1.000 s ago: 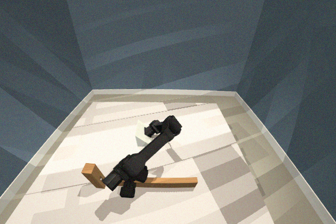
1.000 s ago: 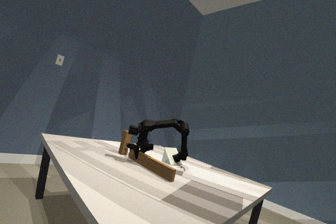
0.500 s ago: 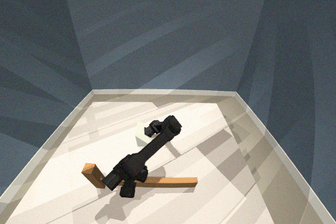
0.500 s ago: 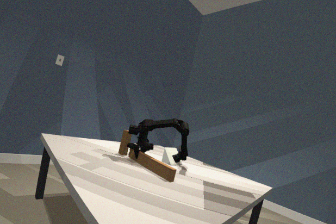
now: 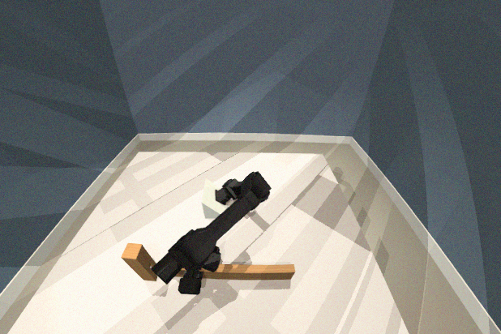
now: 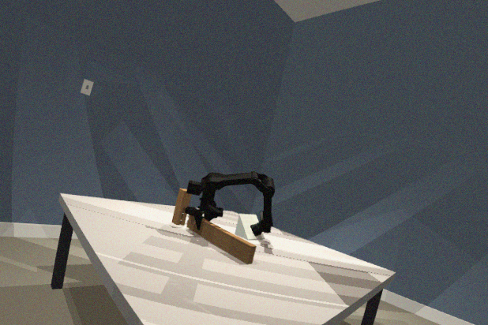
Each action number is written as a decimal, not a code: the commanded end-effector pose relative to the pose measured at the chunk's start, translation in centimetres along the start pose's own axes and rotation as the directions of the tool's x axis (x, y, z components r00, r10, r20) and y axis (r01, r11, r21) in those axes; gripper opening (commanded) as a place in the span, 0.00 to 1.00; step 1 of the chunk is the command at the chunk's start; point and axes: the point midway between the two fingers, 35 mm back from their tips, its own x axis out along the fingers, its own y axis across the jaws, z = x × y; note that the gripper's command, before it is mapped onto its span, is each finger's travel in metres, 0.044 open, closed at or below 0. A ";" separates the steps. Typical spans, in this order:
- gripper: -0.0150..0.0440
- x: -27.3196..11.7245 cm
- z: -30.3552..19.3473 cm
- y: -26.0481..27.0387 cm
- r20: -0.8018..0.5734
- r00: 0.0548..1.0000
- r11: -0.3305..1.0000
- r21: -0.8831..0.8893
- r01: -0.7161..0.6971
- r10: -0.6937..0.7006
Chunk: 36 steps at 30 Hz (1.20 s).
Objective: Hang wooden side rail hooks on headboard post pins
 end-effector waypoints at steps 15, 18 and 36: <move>0.25 -1.0 -0.3 -0.2 -0.004 1.000 1.000 0.001 0.019 -0.019; 0.25 -1.1 -0.3 -0.2 -0.004 1.000 1.000 0.001 0.019 -0.019; 0.25 -1.4 -0.3 -0.2 -0.004 1.000 1.000 0.001 0.019 -0.019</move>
